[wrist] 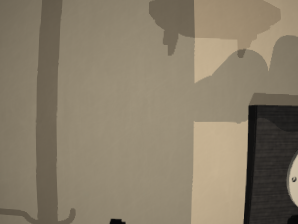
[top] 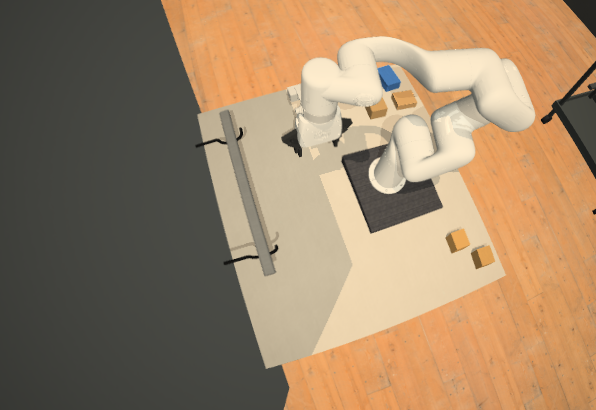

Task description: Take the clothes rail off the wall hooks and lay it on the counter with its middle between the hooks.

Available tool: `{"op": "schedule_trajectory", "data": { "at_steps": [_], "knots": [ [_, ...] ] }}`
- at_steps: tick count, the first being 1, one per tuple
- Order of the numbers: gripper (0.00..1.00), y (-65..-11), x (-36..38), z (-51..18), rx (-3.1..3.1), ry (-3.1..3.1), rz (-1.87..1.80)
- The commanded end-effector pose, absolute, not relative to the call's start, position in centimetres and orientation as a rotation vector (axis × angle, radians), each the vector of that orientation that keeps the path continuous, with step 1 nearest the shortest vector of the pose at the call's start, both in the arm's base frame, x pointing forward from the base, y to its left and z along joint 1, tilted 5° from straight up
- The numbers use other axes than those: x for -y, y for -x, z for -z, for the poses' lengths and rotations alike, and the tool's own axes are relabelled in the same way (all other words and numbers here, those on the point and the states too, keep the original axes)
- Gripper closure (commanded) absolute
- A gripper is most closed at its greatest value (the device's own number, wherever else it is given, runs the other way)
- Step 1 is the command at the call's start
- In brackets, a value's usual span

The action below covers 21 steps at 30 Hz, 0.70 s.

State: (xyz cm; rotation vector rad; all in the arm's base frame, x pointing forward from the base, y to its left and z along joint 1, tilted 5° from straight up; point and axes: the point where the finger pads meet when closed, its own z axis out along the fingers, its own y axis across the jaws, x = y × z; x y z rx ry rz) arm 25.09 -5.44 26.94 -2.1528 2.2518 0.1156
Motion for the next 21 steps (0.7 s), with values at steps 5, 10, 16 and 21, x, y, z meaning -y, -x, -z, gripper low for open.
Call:
{"op": "schedule_trajectory", "data": {
  "at_steps": [5,10,16,21],
  "knots": [
    [0.0,-26.5,5.5,-26.8,-2.249,2.153,-0.112],
    [0.0,-27.0,5.5,-26.7,-2.249,2.153,-0.112],
    [0.0,-27.9,5.5,-26.4,-2.249,2.153,-0.112],
    [0.0,-28.7,5.6,-26.2,-2.249,2.153,-0.112]
  ]
}}
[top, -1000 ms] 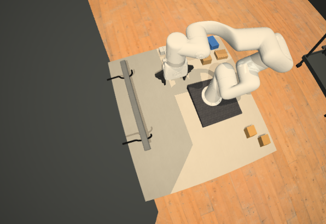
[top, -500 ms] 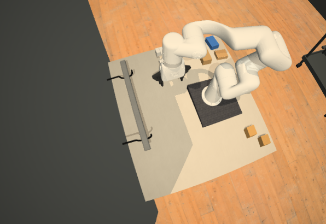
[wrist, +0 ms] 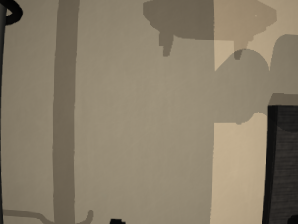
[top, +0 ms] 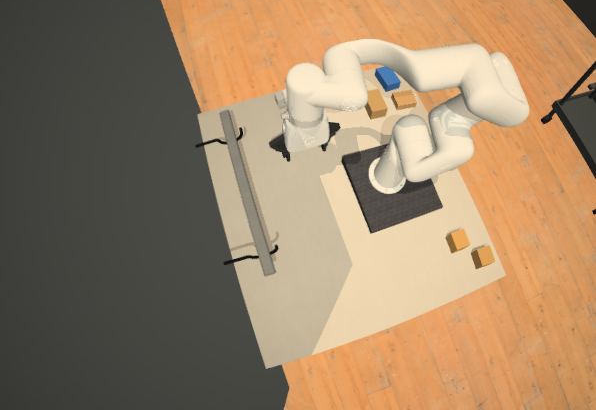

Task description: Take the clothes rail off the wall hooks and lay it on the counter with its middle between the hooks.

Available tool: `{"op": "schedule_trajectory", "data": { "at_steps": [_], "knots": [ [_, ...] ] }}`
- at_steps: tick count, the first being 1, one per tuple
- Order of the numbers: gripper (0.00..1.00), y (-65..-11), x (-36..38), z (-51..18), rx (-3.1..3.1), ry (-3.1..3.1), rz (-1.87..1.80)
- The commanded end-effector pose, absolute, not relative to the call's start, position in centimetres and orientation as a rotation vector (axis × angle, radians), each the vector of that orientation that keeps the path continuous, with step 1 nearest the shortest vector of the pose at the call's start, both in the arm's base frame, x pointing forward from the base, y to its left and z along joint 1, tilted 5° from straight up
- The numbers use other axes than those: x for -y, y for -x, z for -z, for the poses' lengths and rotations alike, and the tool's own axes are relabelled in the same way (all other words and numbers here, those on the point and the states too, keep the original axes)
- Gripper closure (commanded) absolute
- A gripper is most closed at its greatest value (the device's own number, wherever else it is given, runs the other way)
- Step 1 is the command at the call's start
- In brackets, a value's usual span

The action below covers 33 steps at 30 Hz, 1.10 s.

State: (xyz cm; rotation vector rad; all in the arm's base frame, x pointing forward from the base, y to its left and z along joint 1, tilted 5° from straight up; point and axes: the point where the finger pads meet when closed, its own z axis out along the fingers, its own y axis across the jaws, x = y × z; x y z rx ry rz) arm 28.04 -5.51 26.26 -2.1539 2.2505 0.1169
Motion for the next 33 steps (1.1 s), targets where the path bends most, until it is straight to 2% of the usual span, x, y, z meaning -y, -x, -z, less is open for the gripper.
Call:
{"op": "schedule_trajectory", "data": {
  "at_steps": [1,33],
  "knots": [
    [0.0,-28.9,5.6,-26.2,-2.249,2.153,-0.112],
    [0.0,-33.4,5.7,-25.1,-2.249,2.153,-0.112]
  ]
}}
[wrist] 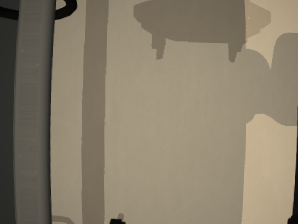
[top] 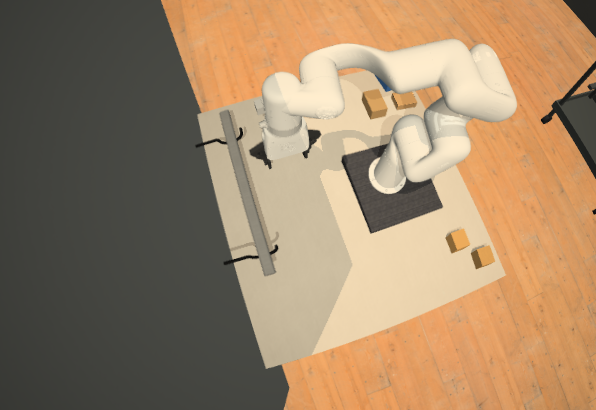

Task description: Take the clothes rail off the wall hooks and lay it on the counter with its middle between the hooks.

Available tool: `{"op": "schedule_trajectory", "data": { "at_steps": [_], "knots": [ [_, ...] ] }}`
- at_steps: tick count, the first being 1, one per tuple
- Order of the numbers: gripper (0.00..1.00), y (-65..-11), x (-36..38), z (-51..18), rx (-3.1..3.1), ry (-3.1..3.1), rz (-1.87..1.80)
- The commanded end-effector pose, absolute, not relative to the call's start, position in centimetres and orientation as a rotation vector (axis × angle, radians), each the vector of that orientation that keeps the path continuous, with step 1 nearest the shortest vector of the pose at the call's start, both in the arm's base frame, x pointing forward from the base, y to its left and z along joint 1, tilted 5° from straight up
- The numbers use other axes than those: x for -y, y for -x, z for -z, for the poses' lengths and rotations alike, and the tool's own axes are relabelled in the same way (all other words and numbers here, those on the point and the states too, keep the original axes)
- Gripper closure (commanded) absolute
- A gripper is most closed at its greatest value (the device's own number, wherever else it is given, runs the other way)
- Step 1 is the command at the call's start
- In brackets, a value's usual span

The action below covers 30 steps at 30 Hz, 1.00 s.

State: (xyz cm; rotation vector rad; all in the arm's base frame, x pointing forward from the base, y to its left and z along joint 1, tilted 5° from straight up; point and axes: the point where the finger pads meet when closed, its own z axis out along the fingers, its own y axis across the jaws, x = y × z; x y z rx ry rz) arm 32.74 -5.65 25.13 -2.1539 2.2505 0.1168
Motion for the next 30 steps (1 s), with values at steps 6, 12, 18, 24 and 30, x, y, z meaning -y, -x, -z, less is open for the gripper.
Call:
{"op": "schedule_trajectory", "data": {
  "at_steps": [6,12,18,24,30],
  "knots": [
    [0.0,-34.3,5.7,-24.9,-2.249,2.153,-0.112],
    [0.0,-35.1,5.7,-24.7,-2.249,2.152,-0.112],
    [0.0,-36.0,5.8,-24.5,-2.249,2.152,-0.112],
    [0.0,-36.7,5.8,-24.4,-2.249,2.152,-0.112],
    [0.0,-37.7,5.8,-24.1,-2.249,2.152,-0.111]
  ]
}}
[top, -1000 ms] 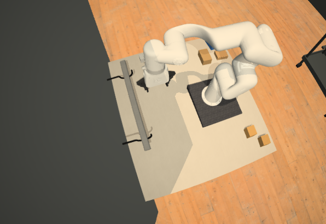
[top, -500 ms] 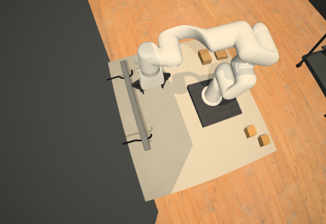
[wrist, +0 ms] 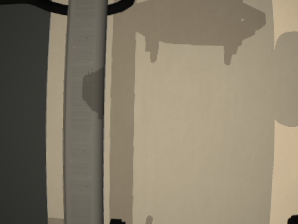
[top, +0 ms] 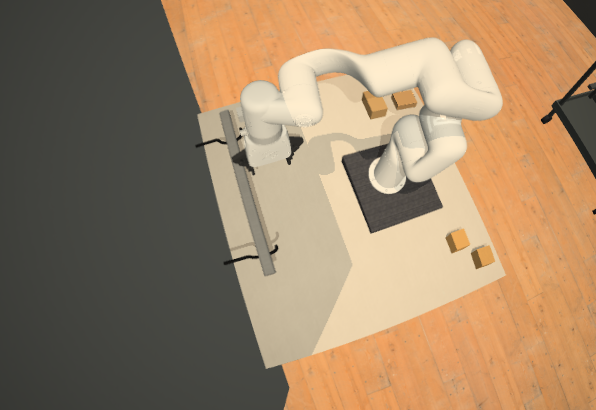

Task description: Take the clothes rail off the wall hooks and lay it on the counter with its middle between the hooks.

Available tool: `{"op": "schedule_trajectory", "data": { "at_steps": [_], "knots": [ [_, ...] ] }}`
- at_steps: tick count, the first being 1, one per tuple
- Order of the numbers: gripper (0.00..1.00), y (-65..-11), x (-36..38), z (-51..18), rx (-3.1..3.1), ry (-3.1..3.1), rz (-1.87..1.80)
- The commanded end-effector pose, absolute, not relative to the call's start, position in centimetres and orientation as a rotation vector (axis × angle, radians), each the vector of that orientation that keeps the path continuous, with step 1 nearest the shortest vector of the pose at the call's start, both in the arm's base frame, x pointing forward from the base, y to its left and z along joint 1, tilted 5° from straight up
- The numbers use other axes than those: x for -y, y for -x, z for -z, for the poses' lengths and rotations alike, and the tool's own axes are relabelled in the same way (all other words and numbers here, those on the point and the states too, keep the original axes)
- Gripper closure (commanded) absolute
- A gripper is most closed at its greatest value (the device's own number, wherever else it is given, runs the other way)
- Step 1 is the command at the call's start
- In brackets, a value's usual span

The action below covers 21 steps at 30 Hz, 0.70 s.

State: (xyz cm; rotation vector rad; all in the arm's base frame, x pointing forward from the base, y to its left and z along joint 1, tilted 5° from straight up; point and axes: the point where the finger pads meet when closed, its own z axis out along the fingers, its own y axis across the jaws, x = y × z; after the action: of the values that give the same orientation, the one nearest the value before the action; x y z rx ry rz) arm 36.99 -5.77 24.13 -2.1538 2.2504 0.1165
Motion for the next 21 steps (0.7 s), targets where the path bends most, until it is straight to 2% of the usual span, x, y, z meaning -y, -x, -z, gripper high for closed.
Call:
{"op": "schedule_trajectory", "data": {
  "at_steps": [1,21],
  "knots": [
    [0.0,-37.8,5.8,-24.1,-2.249,2.152,-0.111],
    [0.0,-40.8,5.9,-23.4,-2.249,2.152,-0.111]
  ]
}}
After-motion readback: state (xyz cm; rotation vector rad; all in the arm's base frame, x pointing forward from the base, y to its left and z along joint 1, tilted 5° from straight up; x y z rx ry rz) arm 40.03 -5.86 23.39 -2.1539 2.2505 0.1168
